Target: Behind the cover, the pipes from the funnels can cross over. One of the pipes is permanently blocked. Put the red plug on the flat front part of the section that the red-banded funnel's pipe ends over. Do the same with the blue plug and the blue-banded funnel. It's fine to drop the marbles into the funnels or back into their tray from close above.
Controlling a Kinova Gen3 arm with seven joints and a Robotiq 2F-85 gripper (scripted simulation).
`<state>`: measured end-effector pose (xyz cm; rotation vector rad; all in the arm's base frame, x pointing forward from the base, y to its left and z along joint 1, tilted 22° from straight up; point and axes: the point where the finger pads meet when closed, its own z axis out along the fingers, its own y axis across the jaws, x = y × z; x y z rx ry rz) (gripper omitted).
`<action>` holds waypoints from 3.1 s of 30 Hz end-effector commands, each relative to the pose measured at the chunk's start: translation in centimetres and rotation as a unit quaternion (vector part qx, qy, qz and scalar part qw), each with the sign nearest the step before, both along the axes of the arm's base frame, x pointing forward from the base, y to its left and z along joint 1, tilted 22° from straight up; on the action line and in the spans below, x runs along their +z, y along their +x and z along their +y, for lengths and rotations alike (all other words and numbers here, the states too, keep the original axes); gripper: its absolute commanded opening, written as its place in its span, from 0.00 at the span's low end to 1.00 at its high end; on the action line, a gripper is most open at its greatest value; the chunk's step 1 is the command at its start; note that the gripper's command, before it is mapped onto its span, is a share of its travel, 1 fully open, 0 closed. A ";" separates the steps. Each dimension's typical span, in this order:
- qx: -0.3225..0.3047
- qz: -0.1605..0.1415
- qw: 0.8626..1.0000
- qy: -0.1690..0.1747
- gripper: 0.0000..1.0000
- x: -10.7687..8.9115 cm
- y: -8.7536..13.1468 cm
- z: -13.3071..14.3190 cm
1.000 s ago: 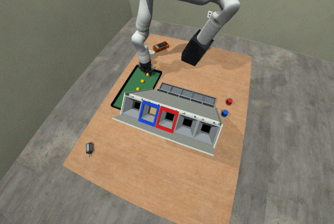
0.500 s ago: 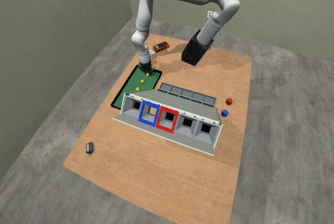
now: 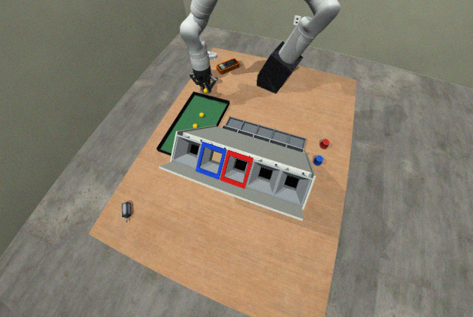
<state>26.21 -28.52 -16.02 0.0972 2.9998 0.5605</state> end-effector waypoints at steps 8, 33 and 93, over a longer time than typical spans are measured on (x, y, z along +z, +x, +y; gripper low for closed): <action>0.001 0.001 1.000 0.001 0.00 2.5 -0.2 -0.9; 0.001 0.001 1.000 0.001 0.00 7.3 12.1 -3.4; 0.000 0.000 1.000 0.000 0.00 37.0 28.7 17.7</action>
